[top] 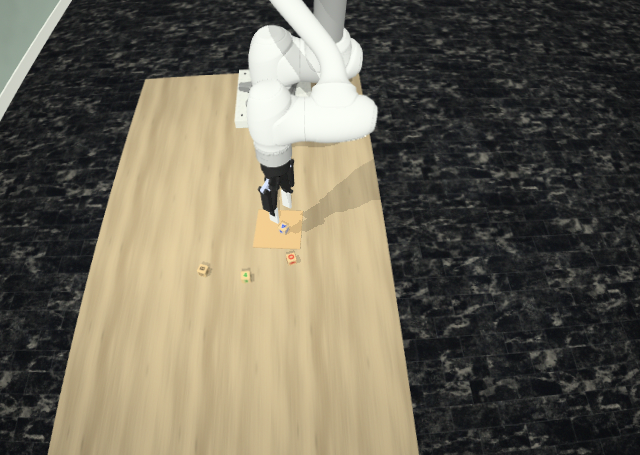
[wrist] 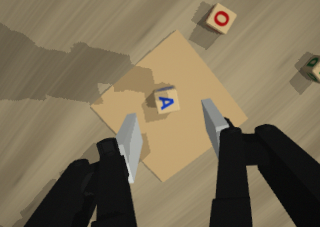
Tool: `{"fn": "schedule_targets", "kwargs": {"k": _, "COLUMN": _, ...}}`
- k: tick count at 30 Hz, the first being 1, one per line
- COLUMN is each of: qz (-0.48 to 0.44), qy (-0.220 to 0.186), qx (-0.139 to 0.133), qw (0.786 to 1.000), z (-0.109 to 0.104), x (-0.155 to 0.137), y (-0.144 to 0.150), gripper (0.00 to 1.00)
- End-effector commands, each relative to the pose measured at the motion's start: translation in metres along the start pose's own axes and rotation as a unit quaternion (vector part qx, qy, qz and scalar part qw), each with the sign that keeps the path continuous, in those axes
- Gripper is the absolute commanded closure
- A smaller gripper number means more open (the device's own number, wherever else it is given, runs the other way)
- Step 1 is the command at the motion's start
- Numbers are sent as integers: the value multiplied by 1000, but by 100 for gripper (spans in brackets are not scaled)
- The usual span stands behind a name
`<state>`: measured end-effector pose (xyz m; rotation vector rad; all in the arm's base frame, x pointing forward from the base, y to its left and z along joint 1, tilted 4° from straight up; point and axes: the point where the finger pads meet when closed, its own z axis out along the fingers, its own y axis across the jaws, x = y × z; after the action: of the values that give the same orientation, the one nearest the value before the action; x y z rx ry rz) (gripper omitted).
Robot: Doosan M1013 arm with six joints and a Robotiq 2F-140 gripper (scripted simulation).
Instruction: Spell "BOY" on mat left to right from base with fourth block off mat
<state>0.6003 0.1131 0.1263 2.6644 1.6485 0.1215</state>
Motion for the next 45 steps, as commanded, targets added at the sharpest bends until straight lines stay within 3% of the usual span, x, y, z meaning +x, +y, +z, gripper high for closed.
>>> {"fn": "schedule_targets", "kwargs": {"k": 1, "qz": 1, "qy": -2, "qx": 2, "qw": 1000, "z": 5, "x": 0, "y": -3, "gripper": 63}}
{"fn": "schedule_targets", "kwargs": {"k": 26, "qz": 1, "qy": -2, "qx": 2, "qw": 1000, "z": 7, "x": 0, "y": -3, "gripper": 63}}
{"fn": "schedule_targets", "kwargs": {"k": 45, "qz": 1, "qy": -2, "qx": 2, "qw": 1000, "z": 27, "x": 0, "y": -3, "gripper": 63}}
